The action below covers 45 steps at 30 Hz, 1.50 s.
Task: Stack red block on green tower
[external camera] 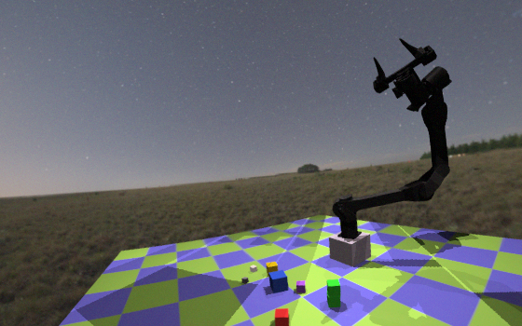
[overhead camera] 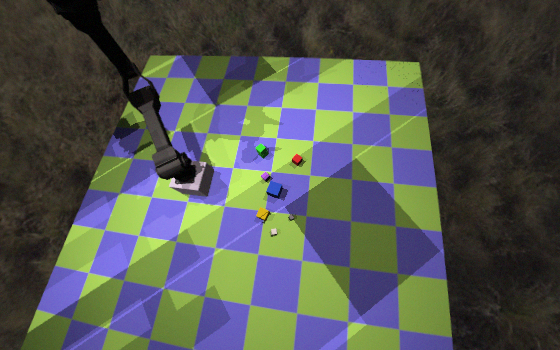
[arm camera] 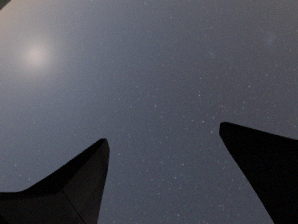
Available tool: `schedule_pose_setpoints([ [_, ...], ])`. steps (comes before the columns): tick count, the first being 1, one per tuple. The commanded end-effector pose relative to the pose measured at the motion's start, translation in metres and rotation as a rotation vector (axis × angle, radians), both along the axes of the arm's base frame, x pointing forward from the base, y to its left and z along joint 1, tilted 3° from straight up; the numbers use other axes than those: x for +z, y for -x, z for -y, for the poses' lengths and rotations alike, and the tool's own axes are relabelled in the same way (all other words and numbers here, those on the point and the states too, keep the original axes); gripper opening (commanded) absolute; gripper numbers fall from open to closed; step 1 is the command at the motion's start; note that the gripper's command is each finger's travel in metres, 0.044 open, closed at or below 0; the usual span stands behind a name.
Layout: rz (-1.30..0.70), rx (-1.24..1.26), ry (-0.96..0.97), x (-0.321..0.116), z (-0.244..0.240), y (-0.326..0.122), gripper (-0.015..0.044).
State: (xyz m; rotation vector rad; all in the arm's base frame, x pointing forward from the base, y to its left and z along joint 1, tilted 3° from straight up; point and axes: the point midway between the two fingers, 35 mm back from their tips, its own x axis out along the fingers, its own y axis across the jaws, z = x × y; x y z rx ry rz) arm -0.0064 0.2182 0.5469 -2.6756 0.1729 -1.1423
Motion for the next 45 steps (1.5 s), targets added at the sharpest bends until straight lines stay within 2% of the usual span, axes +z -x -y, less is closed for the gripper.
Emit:
schedule_pose_setpoints([
  [1,0.000,0.007,-0.010,0.001,0.002,0.000,0.0426],
  [2,0.000,0.027,-0.040,0.003,0.008,-0.001,0.0440],
  [13,-0.001,0.417,-0.701,0.032,0.140,-0.038,0.0440],
  [25,-0.020,0.679,-1.439,0.007,0.254,-0.131,0.0440],
  [33,-0.013,0.706,-1.886,-0.039,0.296,-0.205,0.0440],
  [40,0.020,0.661,-2.156,-0.076,0.310,-0.249,0.0440],
  [43,-0.024,0.626,-2.177,-0.091,0.311,-0.271,0.0440],
  [45,-0.021,0.599,-2.258,-0.105,0.311,-0.285,0.0440],
])
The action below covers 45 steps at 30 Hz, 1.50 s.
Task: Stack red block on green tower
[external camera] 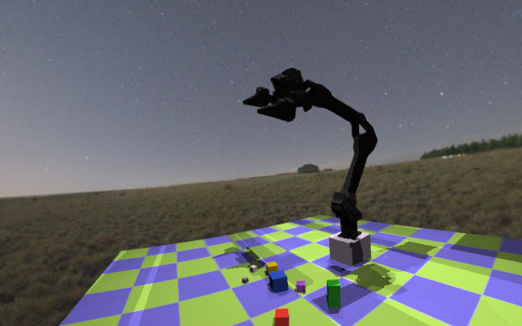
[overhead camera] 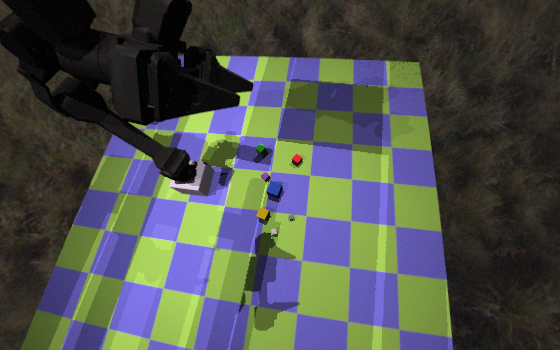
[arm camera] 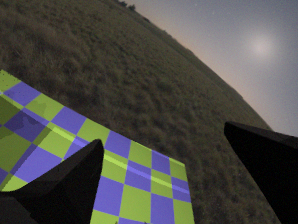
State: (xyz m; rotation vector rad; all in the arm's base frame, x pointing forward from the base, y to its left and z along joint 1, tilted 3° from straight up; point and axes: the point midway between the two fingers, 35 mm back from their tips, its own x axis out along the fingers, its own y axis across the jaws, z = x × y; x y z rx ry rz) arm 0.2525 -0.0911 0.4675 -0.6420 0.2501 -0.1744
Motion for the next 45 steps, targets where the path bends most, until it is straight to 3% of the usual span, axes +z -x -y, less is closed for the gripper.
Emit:
schedule_pose_setpoints([
  [1,-0.081,0.007,-0.132,-0.032,0.001,-0.033,0.0440],
  [13,-0.331,-0.039,-0.615,-0.133,-0.029,-0.108,0.0440],
  [25,-0.657,-0.358,-0.999,-0.261,-0.074,-0.144,0.0440],
  [38,-0.902,-0.878,-1.146,-0.388,-0.128,-0.129,0.0440],
  [45,-0.913,-0.928,-1.145,-0.398,-0.133,-0.126,0.0440],
])
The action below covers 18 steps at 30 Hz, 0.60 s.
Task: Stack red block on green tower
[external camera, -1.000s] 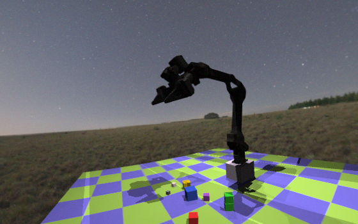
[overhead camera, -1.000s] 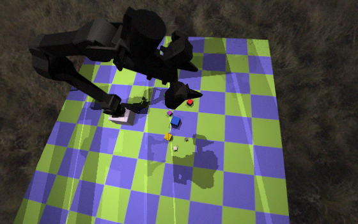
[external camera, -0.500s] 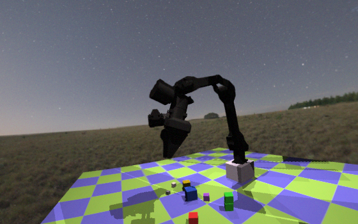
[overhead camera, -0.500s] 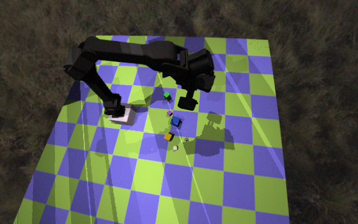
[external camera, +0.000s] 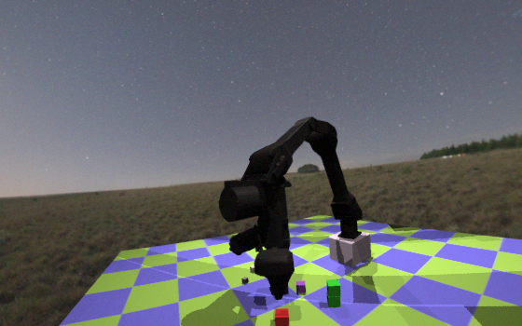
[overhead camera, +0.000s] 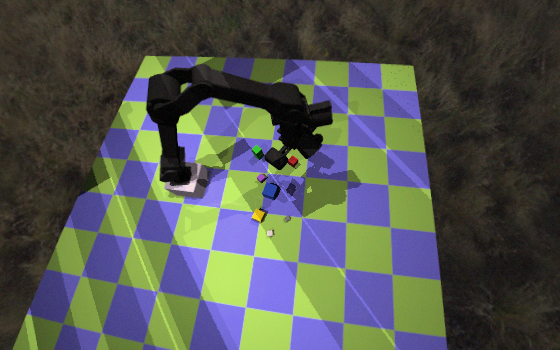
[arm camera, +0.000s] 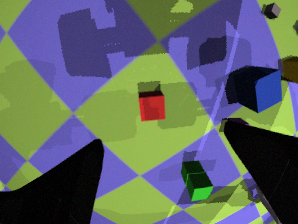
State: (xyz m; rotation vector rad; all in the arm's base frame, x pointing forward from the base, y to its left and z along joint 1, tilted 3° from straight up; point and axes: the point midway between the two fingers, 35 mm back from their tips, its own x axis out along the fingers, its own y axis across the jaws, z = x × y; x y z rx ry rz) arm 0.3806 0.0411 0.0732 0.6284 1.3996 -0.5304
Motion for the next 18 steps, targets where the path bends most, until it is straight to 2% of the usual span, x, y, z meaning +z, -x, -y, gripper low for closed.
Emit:
schedule_pose_setpoints([
  [1,-0.017,-0.025,0.007,-0.004,-0.002,0.001,0.0440],
  [6,-0.017,-0.025,0.006,-0.002,-0.003,-0.001,0.0440],
  [13,-0.017,-0.025,0.006,-0.044,-0.004,-0.005,0.0440],
  [18,-0.017,-0.025,0.006,-0.046,-0.005,-0.006,0.0440],
])
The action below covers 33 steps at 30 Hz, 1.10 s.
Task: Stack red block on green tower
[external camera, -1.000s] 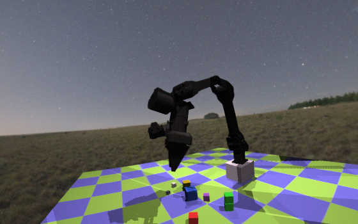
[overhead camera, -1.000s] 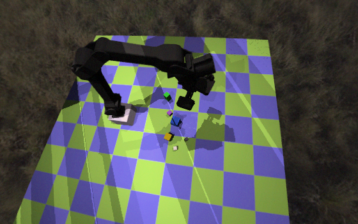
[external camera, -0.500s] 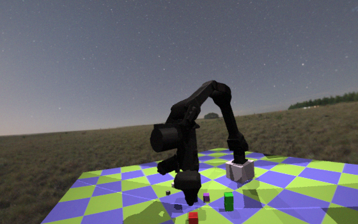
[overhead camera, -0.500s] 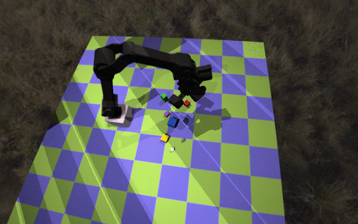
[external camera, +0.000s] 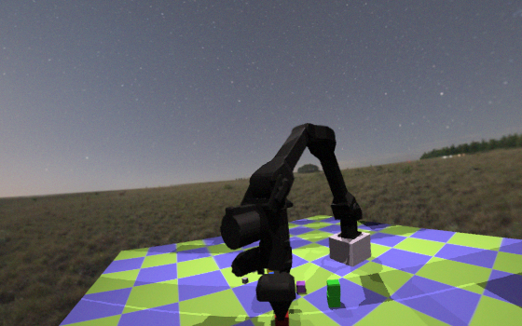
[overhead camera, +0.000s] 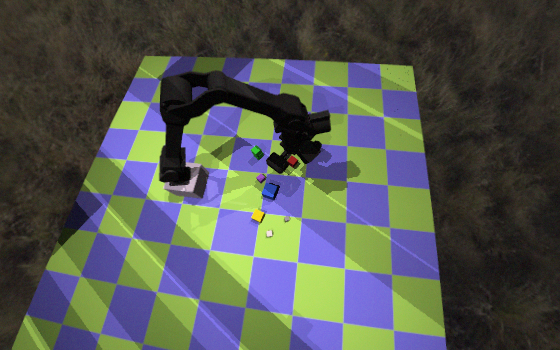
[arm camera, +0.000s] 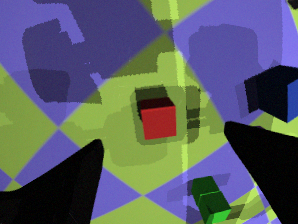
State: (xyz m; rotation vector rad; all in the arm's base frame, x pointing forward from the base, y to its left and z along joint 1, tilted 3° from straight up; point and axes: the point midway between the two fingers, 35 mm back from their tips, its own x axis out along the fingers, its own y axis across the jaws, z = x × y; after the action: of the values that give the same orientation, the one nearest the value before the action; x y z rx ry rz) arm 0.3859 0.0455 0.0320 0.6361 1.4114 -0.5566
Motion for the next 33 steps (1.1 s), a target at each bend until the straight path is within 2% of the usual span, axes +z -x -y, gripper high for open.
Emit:
schedule_pose_setpoints([
  [1,0.002,-0.005,0.002,-0.005,0.000,-0.001,0.0440],
  [23,0.002,-0.005,0.002,-0.038,-0.001,-0.004,0.0440],
  [33,0.002,-0.005,0.002,-0.039,-0.001,-0.004,0.0440],
])
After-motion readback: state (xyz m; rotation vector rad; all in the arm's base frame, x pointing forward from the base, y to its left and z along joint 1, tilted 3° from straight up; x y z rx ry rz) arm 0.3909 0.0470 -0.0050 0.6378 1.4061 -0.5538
